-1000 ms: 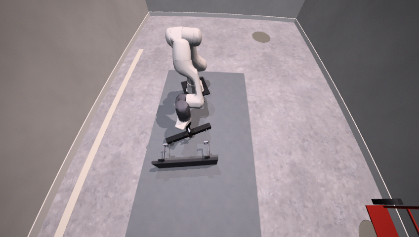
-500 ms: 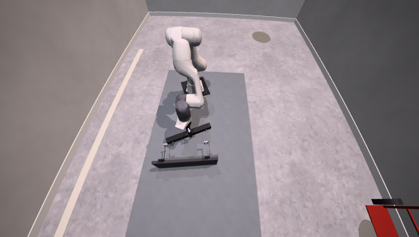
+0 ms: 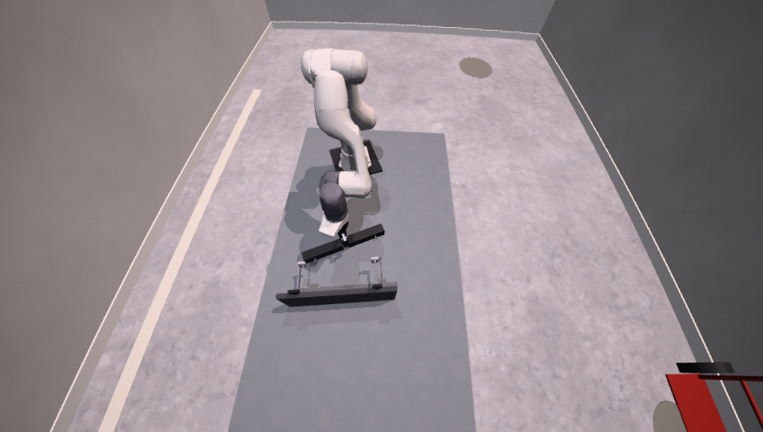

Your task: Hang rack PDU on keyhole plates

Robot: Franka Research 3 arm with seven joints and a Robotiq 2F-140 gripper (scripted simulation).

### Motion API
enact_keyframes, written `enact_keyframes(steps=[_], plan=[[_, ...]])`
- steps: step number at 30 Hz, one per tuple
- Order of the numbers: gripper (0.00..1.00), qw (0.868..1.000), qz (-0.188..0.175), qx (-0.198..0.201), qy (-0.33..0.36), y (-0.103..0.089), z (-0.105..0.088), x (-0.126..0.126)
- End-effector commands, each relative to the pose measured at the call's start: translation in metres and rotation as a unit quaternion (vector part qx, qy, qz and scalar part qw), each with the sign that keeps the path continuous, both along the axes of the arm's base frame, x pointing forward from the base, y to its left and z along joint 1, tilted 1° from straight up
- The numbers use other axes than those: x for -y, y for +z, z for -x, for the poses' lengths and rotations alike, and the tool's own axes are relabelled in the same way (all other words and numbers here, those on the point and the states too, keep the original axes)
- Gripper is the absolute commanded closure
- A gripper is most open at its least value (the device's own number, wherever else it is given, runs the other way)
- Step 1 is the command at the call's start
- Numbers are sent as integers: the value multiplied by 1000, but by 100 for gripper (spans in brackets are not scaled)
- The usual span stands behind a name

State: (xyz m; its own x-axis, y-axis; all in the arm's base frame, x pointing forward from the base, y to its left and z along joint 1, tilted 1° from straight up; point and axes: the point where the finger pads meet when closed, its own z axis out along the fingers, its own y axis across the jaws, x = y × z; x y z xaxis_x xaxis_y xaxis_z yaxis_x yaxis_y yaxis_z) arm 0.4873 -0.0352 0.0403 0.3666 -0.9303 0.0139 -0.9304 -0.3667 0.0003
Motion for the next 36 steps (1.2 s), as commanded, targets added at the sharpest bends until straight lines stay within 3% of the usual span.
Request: enact_keyframes(steps=[1,25,36], plan=[[100,1000,1,0,-2,-1,0,0],[100,1000,1,0,-2,-1,0,0],[100,1000,1,0,-2,16,0,0]])
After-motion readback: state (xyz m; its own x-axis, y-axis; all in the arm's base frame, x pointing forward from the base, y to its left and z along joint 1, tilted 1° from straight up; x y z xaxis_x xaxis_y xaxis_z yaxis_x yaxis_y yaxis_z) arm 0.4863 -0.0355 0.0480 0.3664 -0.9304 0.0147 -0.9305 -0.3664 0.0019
